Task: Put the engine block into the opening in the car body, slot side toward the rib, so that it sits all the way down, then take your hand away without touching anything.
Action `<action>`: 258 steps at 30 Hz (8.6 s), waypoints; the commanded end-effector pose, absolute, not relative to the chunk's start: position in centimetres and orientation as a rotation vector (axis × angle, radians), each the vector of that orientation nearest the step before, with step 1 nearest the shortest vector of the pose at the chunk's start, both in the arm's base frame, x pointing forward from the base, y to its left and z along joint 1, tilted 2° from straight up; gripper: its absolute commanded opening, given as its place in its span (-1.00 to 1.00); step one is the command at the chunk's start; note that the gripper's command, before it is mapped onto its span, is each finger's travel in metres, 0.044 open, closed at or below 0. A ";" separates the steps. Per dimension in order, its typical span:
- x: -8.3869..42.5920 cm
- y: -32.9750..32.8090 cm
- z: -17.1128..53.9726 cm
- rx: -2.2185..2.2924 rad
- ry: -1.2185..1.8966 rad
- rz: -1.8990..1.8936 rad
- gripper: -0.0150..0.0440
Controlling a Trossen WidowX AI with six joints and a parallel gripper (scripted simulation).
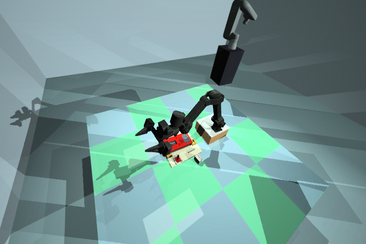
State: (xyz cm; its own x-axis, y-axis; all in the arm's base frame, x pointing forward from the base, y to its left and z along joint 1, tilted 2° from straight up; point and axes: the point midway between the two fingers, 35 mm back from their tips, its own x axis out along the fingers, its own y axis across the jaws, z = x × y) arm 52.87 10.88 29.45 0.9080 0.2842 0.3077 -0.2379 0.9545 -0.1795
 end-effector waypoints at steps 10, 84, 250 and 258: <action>52.5 13.3 25.2 -0.083 -0.088 0.320 1.00; 22.4 12.8 -1.6 -0.203 1.546 0.149 1.00; 20.4 13.3 0.8 -0.111 0.687 0.204 -0.49; 20.4 13.2 -0.4 -0.111 0.687 0.204 -0.49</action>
